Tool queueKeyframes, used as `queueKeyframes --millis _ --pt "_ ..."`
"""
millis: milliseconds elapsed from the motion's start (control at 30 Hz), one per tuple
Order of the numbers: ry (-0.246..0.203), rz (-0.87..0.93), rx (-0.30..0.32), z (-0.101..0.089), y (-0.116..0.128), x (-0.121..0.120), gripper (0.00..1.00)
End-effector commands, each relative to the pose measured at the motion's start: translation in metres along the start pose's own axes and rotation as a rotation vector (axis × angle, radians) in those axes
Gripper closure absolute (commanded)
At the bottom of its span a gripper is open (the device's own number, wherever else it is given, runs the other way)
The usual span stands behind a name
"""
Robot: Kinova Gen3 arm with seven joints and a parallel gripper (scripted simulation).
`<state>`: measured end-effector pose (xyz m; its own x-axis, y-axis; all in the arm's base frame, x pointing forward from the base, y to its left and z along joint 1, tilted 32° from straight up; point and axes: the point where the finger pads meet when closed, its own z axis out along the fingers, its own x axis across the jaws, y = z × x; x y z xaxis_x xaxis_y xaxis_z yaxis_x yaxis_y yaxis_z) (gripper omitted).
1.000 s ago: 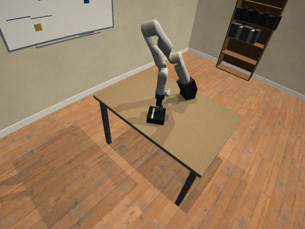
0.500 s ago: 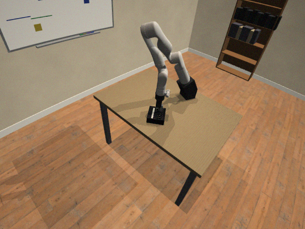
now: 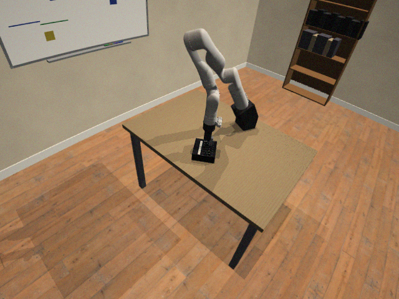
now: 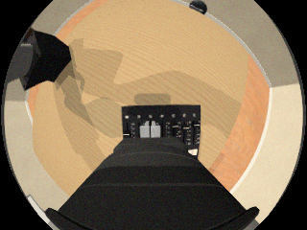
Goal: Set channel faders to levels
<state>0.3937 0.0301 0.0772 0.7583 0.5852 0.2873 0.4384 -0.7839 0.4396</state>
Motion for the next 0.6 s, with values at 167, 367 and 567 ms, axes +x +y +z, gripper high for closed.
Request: queueKeyframes --millis 167,367,567 --pt "0.001 0.0 0.0 -0.0003 0.0007 0.0003 1.0" --pt "0.001 0.0 0.0 -0.0003 0.0023 0.0003 1.0" --pt "0.001 0.0 0.0 -0.0003 0.0055 0.0003 1.0"
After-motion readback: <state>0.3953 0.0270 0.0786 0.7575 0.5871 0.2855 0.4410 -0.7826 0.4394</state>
